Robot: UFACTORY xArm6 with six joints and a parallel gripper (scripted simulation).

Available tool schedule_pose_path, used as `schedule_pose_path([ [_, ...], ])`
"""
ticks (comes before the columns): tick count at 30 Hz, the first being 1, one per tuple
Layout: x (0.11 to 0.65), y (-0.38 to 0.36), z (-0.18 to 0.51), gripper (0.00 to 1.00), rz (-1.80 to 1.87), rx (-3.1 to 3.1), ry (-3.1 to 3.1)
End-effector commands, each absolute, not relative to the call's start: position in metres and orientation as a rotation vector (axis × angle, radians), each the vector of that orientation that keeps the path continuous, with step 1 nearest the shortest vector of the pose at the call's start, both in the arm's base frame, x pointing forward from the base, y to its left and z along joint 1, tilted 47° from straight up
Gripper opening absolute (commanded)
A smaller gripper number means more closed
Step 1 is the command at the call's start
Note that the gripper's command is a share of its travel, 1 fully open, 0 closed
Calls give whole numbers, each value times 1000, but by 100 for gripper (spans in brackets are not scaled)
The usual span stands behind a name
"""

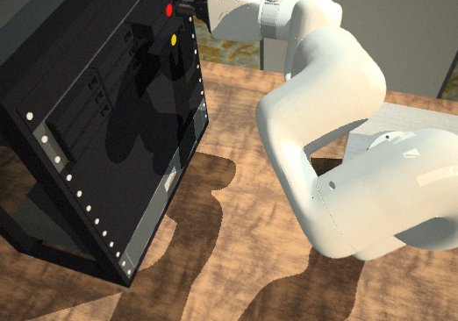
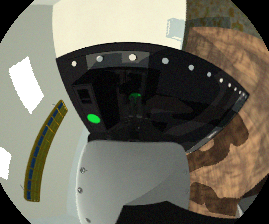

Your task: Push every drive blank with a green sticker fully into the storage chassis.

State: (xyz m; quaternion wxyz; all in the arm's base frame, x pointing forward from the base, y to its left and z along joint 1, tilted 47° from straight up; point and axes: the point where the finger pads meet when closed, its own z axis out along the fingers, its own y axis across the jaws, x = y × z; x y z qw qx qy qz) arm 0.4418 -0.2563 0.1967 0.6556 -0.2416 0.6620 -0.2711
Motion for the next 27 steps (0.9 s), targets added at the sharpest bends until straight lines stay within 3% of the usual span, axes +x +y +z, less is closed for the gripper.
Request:
schedule_pose_path([
  [1, 442, -258, 198, 0, -618, -548, 1498],
  [27, 351, -254, 197, 0, -618, -548, 1498],
])
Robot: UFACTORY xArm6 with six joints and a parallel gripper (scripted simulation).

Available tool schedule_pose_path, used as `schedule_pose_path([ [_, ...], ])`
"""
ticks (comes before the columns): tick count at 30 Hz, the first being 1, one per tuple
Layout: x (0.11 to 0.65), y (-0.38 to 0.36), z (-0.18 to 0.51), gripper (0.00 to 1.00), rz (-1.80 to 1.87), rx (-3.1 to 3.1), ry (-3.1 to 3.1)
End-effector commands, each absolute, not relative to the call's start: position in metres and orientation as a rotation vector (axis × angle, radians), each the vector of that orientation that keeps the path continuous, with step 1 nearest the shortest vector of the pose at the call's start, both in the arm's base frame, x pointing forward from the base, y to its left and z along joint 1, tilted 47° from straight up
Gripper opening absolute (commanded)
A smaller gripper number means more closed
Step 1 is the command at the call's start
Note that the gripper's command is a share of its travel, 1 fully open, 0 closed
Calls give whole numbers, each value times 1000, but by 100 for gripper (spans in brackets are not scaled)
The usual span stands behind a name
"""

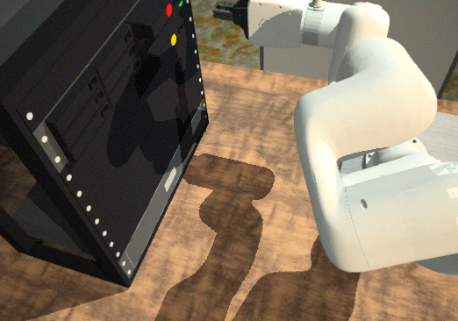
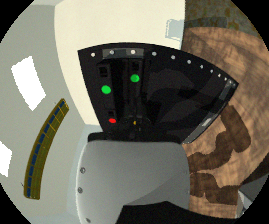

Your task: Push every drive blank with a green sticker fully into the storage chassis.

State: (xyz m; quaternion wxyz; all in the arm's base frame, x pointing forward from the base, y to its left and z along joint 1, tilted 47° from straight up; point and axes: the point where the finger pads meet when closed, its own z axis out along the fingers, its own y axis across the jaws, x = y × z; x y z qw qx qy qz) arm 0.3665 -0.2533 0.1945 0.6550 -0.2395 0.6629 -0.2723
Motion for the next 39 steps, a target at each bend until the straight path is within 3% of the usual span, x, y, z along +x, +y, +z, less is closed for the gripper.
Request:
schedule_pose_path([
  [1, 349, -254, 197, 0, -618, -548, 1498],
  [27, 338, -295, 237, 0, -618, -548, 1498],
  [39, 382, -297, 237, 0, -618, -548, 1498],
])
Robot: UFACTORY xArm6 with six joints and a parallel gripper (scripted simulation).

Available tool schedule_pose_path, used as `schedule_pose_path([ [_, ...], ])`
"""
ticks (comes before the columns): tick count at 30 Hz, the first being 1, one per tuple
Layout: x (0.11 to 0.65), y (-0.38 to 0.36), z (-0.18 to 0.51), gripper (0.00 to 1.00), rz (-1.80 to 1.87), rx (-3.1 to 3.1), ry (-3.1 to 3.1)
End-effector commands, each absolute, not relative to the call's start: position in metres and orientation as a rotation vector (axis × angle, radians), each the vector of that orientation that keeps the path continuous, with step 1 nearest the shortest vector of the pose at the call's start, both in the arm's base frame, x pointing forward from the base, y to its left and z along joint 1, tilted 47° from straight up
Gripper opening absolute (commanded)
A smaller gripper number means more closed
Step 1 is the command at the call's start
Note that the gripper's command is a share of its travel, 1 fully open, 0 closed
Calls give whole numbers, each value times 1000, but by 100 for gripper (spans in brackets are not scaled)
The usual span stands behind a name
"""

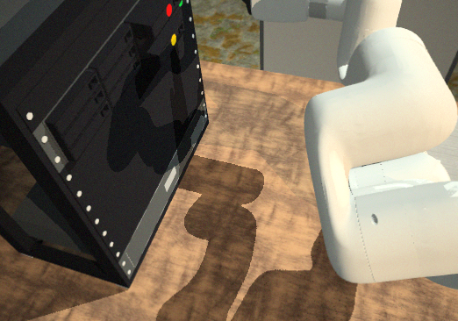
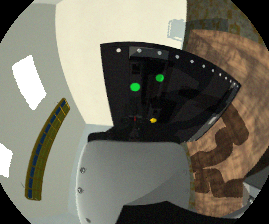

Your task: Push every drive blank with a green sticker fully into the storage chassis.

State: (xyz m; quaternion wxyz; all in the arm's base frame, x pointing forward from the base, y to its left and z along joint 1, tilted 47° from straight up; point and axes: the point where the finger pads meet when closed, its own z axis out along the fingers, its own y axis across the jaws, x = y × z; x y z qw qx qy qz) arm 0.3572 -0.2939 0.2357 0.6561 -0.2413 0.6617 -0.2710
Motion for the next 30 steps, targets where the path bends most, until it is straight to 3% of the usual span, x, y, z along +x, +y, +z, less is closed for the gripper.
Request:
schedule_pose_path([
  [1, 386, -297, 237, 0, -618, -548, 1498],
  [30, 399, -298, 236, 0, -618, -548, 1498],
])
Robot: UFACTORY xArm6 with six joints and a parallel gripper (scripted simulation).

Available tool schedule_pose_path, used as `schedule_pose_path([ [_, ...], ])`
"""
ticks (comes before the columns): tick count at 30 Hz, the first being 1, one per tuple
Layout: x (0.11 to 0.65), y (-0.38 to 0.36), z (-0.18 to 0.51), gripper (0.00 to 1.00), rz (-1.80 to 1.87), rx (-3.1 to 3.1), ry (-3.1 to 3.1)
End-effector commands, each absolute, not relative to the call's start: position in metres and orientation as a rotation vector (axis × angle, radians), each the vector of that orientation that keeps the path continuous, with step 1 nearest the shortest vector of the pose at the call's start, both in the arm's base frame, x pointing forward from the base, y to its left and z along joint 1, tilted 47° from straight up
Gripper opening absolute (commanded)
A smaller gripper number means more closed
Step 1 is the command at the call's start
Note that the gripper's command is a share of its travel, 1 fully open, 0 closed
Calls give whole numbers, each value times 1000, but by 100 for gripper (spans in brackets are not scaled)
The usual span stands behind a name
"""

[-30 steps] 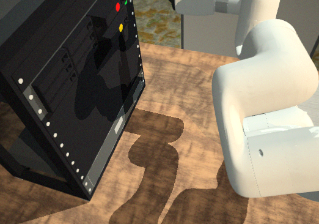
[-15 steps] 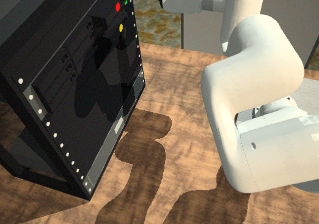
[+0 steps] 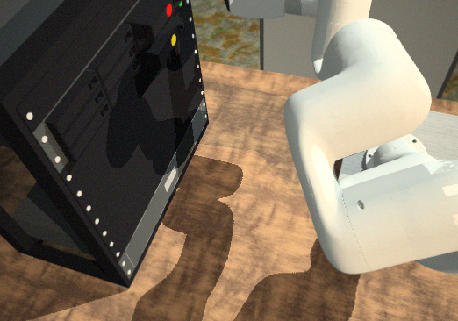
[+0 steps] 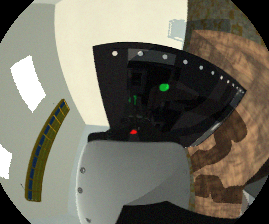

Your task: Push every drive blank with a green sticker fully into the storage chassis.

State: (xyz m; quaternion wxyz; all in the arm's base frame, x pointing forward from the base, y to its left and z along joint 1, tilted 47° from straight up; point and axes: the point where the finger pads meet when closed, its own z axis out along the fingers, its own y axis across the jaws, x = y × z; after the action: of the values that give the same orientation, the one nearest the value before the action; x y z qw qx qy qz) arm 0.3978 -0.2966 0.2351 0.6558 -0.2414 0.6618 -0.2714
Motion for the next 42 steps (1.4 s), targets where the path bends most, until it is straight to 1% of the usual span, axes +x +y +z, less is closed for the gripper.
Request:
schedule_pose_path([
  [1, 399, -298, 236, 0, -618, -548, 1498],
  [42, 419, -298, 236, 0, -618, -548, 1498],
])
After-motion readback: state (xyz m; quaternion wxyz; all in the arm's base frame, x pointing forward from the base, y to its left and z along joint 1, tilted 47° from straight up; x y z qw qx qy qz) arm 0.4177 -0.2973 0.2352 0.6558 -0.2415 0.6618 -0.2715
